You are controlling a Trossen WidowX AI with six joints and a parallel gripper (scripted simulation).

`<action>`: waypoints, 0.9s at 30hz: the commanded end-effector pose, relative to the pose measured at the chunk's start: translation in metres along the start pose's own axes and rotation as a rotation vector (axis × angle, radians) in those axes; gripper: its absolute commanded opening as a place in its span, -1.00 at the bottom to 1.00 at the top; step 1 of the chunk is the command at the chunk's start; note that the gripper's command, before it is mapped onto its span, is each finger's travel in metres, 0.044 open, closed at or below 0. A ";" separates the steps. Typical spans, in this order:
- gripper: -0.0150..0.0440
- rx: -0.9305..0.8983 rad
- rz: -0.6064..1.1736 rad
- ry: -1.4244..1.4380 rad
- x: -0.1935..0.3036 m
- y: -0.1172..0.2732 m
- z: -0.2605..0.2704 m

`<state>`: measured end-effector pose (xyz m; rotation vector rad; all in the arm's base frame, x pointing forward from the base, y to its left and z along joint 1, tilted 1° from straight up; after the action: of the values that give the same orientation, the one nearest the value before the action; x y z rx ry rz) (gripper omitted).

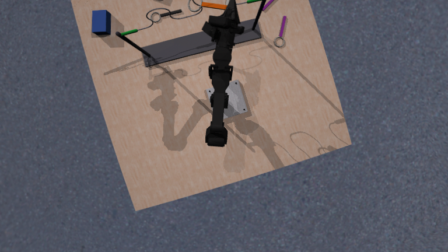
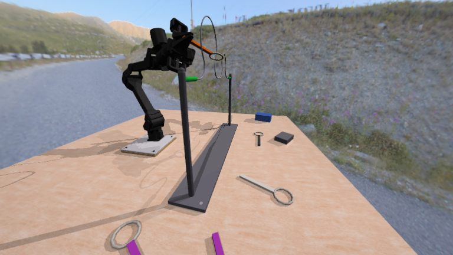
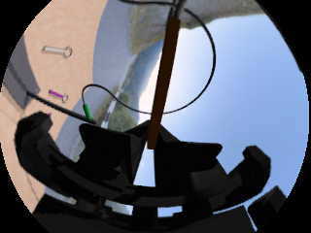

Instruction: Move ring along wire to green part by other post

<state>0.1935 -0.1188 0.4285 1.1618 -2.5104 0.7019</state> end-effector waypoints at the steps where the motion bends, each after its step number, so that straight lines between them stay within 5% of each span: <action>1: -1.00 0.025 0.000 0.043 0.001 0.000 0.000; 27: -1.00 0.010 0.005 0.018 0.000 0.002 0.028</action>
<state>0.1919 -0.1310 0.4092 1.1328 -2.4641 0.7565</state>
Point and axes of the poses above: the point midway between the two fingers, 35 mm back from their tips, its own y axis back along the fingers, its own z axis across the jaws, x = y × z, the point moved 7 cm from there along y, back along the fingers, and after that the axes turned 9 degrees about y, right-handed, at the moved point
